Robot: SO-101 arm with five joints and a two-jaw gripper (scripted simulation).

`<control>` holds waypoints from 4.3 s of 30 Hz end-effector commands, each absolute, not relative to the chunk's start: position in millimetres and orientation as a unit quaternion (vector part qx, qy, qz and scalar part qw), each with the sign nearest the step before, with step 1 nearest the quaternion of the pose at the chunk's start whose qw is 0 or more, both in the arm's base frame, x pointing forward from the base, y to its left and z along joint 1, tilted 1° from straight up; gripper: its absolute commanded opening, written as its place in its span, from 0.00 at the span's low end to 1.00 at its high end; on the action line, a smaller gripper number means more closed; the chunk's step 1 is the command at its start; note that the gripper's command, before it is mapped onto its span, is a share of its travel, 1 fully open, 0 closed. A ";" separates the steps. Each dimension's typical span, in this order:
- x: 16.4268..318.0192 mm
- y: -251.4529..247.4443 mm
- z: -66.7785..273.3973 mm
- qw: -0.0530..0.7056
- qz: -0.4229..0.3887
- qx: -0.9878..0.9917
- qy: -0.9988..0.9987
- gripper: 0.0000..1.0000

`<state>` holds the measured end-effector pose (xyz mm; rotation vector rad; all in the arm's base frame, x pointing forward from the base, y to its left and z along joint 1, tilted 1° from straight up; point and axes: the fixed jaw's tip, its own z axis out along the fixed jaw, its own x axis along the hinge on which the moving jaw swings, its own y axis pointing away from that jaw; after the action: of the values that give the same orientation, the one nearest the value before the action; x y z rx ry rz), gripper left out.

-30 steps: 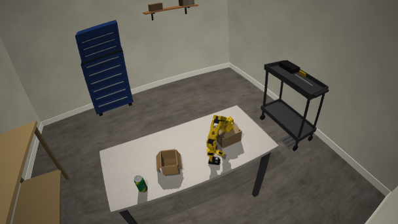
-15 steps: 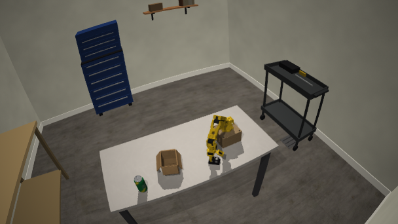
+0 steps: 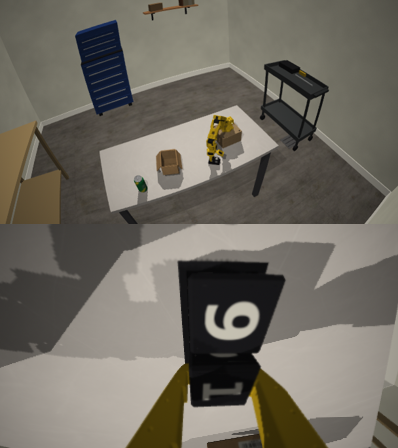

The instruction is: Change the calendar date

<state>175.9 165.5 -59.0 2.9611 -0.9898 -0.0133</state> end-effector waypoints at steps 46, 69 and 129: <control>180.4 170.1 -45.4 0.002 -0.001 0.946 -0.323 0.00; 178.2 168.0 -30.1 0.002 -0.001 0.946 -0.323 0.00; 214.3 -34.5 -27.2 0.001 -0.002 0.706 -0.708 0.00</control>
<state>214.3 -4.2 -29.6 2.3482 -2.0499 -0.0406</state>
